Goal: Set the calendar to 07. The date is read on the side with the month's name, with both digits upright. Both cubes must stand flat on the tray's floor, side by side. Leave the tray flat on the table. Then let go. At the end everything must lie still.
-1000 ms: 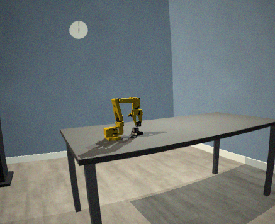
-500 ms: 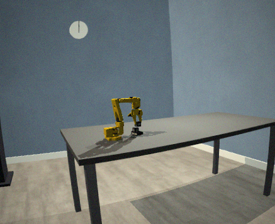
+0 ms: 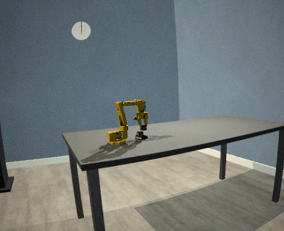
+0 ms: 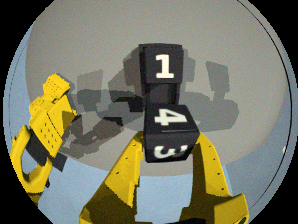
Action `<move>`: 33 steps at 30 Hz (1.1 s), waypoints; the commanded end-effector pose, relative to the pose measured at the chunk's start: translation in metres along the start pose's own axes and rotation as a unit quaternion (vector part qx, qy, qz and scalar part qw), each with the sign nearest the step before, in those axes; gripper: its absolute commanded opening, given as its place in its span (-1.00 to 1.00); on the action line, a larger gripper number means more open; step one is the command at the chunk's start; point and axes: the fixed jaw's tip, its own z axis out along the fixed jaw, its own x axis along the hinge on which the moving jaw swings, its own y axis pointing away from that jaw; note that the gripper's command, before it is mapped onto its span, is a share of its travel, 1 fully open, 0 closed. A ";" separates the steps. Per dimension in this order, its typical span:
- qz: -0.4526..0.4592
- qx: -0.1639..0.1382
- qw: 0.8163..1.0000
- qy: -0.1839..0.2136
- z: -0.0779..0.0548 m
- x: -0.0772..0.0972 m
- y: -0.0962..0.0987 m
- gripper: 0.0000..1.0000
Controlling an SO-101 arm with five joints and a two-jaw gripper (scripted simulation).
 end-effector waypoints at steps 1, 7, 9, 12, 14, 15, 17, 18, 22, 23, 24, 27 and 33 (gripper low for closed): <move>0.037 0.025 0.999 0.000 -0.006 0.014 -0.008 -1.00; 0.103 0.025 0.994 0.000 -0.005 0.037 -0.010 -1.00; 0.143 0.025 0.989 0.000 -0.003 0.051 -0.009 -1.00; 0.207 0.024 0.978 0.000 -0.001 0.074 -0.005 -1.00; 0.251 0.024 0.968 0.001 0.001 0.090 -0.001 -1.00; 0.273 0.024 0.962 0.001 0.002 0.098 0.002 -1.00; 0.315 0.023 0.949 0.001 0.004 0.114 0.008 -1.00; 0.335 0.023 0.942 0.001 0.005 0.121 0.012 -1.00; 0.389 0.023 0.921 0.001 0.007 0.140 0.024 -1.00; 0.389 0.023 0.921 0.001 0.007 0.140 0.024 -1.00; 0.405 0.022 0.914 0.001 0.008 0.146 0.028 -1.00; 0.445 0.022 0.895 0.001 0.011 0.159 0.040 -1.00; 0.486 0.021 0.874 0.002 0.013 0.172 0.054 -1.00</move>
